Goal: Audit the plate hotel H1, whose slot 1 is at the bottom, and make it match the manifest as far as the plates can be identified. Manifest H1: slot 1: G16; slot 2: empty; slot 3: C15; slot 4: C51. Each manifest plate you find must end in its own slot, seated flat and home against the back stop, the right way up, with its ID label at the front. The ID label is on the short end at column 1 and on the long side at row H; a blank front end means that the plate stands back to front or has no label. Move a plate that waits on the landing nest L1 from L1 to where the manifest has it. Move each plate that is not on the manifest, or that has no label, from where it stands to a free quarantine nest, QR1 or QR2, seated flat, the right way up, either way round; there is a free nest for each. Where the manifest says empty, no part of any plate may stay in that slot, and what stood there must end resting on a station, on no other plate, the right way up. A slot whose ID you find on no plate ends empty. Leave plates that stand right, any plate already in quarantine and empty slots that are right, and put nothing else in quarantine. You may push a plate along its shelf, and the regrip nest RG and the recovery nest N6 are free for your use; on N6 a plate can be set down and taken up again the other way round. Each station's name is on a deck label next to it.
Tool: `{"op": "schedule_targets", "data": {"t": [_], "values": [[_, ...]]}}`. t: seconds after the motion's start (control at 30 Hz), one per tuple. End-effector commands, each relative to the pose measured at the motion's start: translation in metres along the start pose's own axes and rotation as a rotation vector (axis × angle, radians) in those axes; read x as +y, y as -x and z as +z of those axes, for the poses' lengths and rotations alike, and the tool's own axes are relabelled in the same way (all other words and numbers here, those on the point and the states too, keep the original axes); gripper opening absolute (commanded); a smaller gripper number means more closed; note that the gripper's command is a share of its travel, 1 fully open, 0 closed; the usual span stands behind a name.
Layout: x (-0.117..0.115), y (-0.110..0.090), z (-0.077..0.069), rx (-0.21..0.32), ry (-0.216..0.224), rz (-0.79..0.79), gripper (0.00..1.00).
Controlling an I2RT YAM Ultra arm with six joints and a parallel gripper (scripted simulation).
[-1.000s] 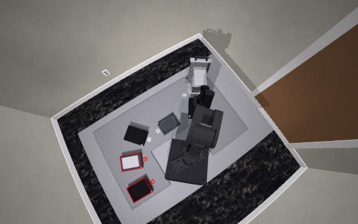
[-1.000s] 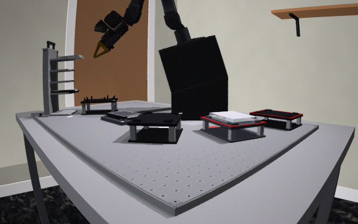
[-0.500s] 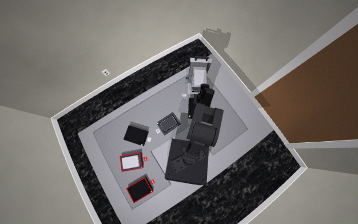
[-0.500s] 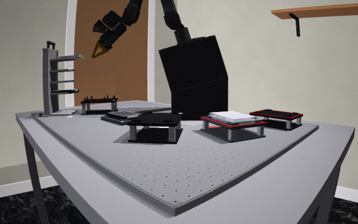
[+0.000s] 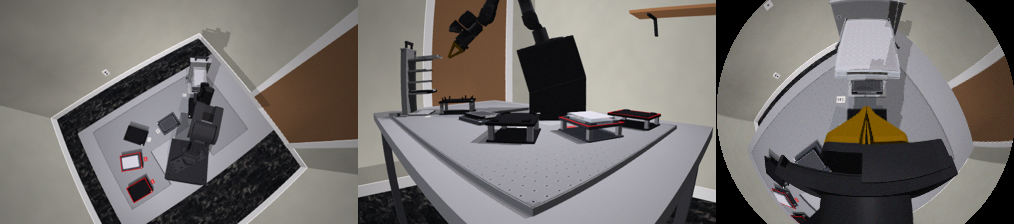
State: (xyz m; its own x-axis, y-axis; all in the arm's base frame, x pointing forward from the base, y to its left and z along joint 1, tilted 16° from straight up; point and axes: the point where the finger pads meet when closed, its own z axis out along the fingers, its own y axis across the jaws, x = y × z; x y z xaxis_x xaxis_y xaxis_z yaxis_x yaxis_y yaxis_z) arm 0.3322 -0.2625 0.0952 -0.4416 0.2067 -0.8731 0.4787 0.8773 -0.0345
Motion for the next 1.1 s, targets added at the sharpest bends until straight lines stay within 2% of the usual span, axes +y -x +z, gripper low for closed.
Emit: {"op": "schedule_targets", "data": {"t": [0.0,1.07], "values": [[-0.001,0.010,0.000,-0.019,-0.004,-0.003,0.00],[-0.001,0.023,0.013,-0.020,-0.004,-0.003,0.00]]}}
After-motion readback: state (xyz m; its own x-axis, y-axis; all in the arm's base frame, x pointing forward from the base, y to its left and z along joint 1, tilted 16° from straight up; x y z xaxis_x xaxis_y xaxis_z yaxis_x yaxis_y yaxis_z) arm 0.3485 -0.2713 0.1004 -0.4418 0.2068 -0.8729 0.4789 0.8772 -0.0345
